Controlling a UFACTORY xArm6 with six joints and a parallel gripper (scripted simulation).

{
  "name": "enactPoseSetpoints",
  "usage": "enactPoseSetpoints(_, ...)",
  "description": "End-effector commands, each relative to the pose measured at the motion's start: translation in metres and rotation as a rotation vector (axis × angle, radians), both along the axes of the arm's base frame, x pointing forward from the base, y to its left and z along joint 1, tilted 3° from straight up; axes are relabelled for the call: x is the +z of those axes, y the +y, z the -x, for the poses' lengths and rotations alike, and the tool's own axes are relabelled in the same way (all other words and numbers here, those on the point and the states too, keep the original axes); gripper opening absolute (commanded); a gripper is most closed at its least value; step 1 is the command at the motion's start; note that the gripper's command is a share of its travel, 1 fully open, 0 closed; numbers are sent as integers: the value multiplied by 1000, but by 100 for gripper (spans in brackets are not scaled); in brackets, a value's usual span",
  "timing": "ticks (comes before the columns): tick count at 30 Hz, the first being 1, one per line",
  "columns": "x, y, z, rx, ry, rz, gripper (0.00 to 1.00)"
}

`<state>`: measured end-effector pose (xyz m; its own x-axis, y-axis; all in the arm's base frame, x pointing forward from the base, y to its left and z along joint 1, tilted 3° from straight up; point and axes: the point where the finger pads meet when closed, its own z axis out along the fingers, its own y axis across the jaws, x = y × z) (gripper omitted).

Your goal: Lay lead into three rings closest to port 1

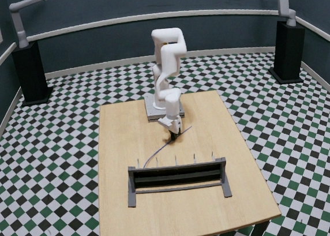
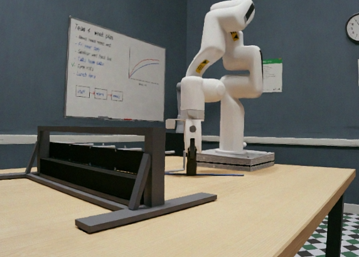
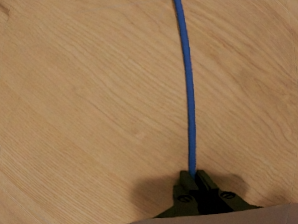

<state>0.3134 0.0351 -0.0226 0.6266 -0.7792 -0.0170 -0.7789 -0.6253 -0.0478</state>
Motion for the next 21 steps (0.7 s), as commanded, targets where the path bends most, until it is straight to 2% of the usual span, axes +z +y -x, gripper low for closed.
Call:
enactPoseSetpoints(1, 3, 0, -2, 0, -4, 0, 0)
enactPoseSetpoints(21, 21, -1, -1, 0, -4, 0, 0)
